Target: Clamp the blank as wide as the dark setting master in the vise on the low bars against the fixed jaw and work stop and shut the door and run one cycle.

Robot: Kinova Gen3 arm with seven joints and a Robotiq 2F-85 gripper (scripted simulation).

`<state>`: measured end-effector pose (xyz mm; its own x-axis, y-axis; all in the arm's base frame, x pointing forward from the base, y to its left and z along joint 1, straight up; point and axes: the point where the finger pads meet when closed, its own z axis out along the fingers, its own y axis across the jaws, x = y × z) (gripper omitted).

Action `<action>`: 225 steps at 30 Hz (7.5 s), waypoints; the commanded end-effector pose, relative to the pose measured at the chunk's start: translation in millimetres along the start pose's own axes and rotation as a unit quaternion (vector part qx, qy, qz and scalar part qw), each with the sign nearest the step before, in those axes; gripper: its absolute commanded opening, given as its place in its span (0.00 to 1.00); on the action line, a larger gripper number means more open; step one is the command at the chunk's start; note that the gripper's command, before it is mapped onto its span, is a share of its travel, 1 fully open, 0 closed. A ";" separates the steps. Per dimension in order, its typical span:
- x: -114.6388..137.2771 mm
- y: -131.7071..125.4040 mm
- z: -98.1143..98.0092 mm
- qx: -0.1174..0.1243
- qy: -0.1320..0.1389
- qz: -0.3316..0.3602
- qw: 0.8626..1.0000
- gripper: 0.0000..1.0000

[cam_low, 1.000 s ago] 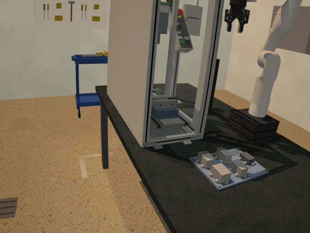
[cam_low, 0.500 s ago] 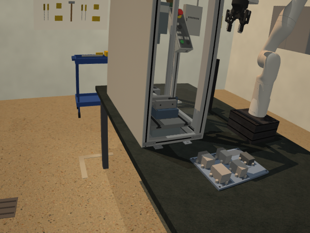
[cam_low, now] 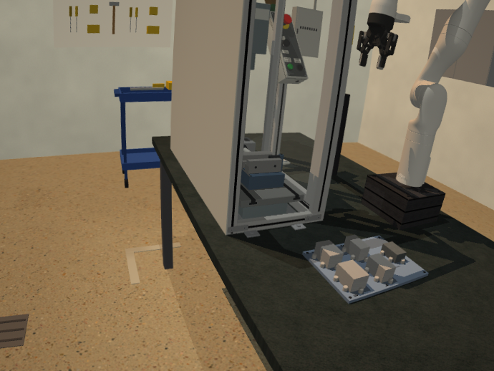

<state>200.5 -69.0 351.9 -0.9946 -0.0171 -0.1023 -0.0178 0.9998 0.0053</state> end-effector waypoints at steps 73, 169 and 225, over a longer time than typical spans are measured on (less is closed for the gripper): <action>-19.7 -0.3 112.8 0.000 -0.001 0.000 1.000 0.80; -66.5 -10.3 117.6 0.000 -0.002 0.000 1.000 0.39; -66.6 -130.1 117.4 0.001 -0.002 0.000 1.000 0.39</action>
<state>280.6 -196.5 240.8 -0.9944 -0.0171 -0.1040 -0.0177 0.9998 0.0049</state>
